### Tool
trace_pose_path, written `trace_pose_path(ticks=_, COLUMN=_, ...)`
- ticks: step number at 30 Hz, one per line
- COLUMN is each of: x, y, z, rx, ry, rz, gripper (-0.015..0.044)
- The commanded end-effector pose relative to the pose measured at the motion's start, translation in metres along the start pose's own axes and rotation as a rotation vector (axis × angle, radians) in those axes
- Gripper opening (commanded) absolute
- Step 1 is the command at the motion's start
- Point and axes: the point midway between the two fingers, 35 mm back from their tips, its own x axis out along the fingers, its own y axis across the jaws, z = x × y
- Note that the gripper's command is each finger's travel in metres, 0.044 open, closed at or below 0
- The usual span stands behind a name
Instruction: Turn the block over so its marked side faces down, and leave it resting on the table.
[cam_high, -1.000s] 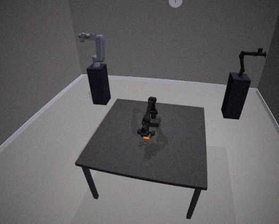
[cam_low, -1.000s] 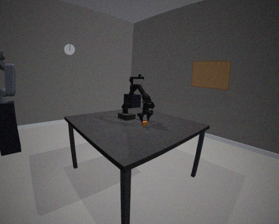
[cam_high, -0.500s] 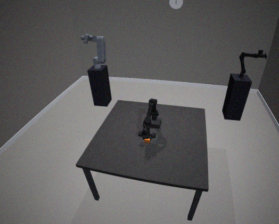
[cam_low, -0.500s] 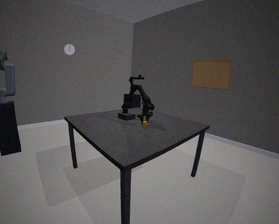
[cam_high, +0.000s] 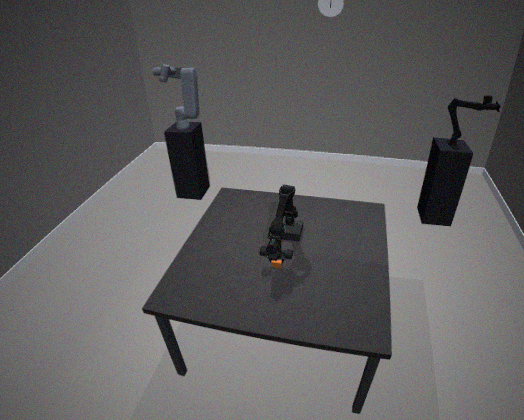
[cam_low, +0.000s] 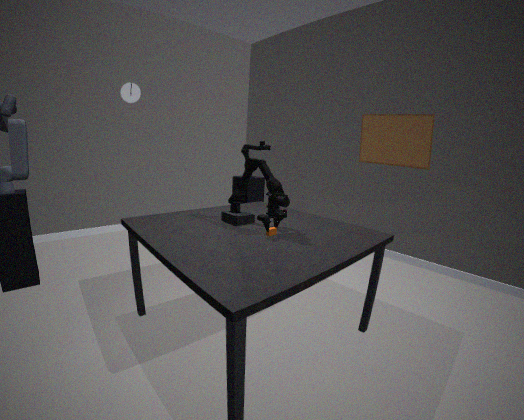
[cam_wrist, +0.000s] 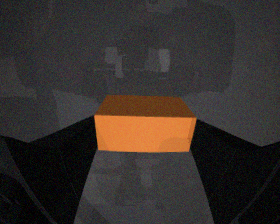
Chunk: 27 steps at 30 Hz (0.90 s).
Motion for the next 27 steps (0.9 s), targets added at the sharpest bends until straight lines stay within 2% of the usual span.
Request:
trace_pose_path(ticks=1, x=0.001, y=0.0, z=-0.001, rx=0.005, ry=0.003, rz=-0.003, gripper=0.0189)
trace_pose_path(ticks=5, x=0.001, y=0.0, z=-0.001, rx=0.005, ry=0.003, rz=-0.003, gripper=0.0162)
trace_pose_path(ticks=11, x=-0.027, y=0.0, z=-0.001, rx=0.005, ry=0.003, rz=-0.003, gripper=0.0005)
trace_pose_path(ticks=16, x=-0.028, y=0.0, z=0.0, rx=0.005, ry=-0.007, rz=-0.004, gripper=0.0)
trace_pose_path(ticks=27, x=-0.018, y=-0.001, z=0.003, rx=0.007, ry=-0.17, rz=-0.005, gripper=0.0)
